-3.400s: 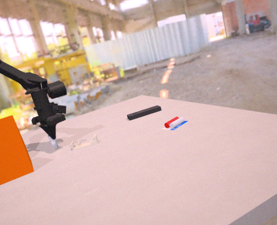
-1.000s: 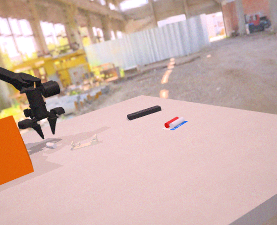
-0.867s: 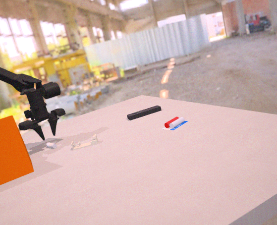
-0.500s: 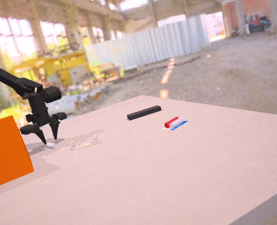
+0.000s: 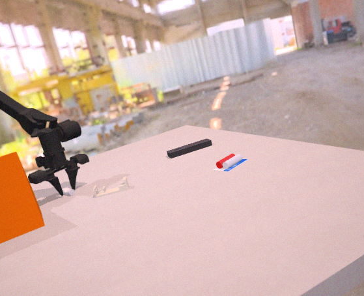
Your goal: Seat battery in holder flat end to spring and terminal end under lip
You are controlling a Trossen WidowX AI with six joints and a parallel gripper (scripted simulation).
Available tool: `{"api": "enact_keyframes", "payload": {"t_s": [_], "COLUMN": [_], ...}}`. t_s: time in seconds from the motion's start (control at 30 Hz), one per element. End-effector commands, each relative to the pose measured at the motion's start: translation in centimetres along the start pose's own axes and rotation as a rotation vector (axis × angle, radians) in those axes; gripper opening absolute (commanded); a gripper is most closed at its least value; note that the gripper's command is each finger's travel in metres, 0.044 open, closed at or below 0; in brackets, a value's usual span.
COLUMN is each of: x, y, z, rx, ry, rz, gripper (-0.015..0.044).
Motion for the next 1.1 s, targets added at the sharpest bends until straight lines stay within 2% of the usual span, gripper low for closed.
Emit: {"api": "enact_keyframes", "payload": {"t_s": [0.0,0.03,0.2,0.37,0.6,0.77,1.07], "x": [0.1,0.1,0.1,0.0,0.0,0.0,-3.1], "y": [-0.2,-0.2,-0.2,0.2,4.5,4.9,5.7], "z": [-0.1,-0.1,-0.1,-0.1,-0.1,-0.2,-3.0], "rx": [0.004,0.004,0.004,0.005,0.007,0.007,0.024], "ry": [-0.006,-0.006,-0.006,-0.006,-0.006,-0.017,-0.568], "rz": [0.000,0.000,0.000,0.000,0.000,0.000,-0.009], "gripper": [0.0117,0.0091,0.0060,0.0060,0.0060,0.0060,0.0060]}}
Point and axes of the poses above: the point midway between the two fingers, 35 mm back from their tips, its own y axis back along the fingers, its own x axis across the jaws, z = x × y, the point moved 4 cm from there along y, back along the fingers, and after that the axes turned 9 degrees about -y, right-handed, at the moved point
